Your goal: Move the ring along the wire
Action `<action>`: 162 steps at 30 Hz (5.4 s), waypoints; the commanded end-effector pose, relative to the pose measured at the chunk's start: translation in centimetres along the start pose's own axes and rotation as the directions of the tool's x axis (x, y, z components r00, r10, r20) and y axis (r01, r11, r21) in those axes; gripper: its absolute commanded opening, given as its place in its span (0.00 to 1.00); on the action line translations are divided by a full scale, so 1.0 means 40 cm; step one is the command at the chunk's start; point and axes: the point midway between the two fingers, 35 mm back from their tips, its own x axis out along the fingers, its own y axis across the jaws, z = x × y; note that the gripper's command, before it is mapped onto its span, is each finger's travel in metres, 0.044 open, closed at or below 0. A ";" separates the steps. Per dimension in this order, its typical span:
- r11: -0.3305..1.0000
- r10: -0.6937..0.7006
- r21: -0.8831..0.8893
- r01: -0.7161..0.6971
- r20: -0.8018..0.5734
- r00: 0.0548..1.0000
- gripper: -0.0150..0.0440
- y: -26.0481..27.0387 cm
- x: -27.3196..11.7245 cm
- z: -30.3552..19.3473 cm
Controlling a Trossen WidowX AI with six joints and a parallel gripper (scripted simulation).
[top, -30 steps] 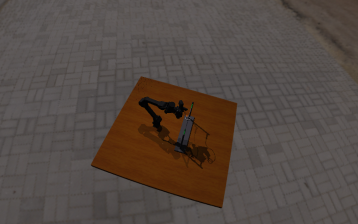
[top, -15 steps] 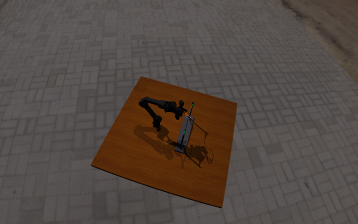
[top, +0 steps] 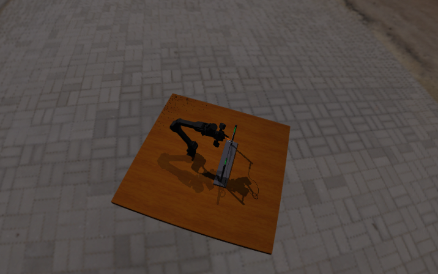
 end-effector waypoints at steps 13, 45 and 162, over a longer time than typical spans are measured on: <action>0.966 -0.142 -0.213 0.146 0.034 0.989 0.00 -0.031 0.005 0.006; 0.724 -0.344 -0.572 0.386 0.185 0.920 0.00 -0.083 -0.004 0.030; -0.826 -0.119 -0.379 0.417 0.840 0.529 0.00 -0.079 -0.095 0.189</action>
